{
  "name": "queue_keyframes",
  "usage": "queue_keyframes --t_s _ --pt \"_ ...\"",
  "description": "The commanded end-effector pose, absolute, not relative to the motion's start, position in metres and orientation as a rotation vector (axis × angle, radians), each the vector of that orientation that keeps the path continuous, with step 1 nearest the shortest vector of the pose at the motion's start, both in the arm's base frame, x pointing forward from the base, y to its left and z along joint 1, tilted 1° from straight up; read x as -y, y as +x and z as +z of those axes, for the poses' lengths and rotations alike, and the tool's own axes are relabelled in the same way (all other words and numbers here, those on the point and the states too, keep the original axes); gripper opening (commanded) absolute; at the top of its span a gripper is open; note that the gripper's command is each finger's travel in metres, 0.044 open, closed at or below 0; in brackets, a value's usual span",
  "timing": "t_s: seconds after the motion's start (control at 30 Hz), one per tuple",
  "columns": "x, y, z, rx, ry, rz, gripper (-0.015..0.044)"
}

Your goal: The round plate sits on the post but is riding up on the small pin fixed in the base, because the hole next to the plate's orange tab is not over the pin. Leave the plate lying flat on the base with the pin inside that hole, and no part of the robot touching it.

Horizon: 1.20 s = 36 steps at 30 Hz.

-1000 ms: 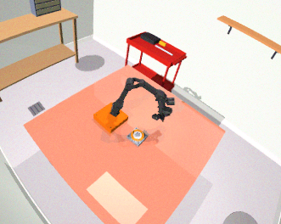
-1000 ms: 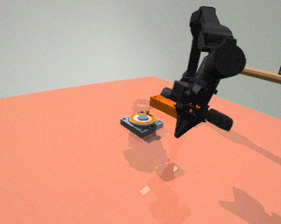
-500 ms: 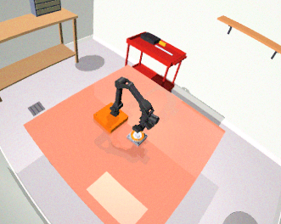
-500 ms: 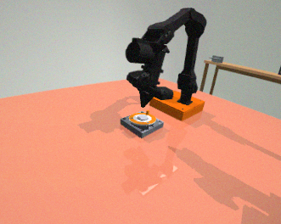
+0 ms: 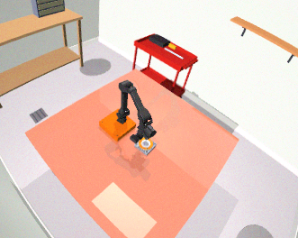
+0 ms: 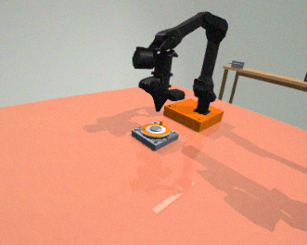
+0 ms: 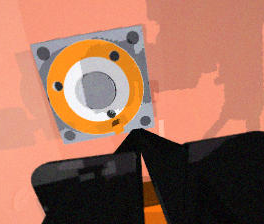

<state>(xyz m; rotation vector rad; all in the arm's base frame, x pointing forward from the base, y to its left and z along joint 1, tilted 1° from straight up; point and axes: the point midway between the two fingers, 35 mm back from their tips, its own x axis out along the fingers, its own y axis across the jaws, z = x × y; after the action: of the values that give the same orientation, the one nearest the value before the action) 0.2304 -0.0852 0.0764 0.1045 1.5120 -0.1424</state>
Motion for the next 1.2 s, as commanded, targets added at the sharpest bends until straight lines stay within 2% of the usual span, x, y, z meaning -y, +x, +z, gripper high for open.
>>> queue_keyframes --t_s 0.0,0.2,1.17 --pt "0.085 0.229 0.059 -1.523 0.109 -0.131 0.0000" --pt "0.086 0.230 0.035 -1.524 0.109 -0.131 0.0000" --pt "0.055 0.221 0.033 -1.524 0.111 -0.129 0.0000"
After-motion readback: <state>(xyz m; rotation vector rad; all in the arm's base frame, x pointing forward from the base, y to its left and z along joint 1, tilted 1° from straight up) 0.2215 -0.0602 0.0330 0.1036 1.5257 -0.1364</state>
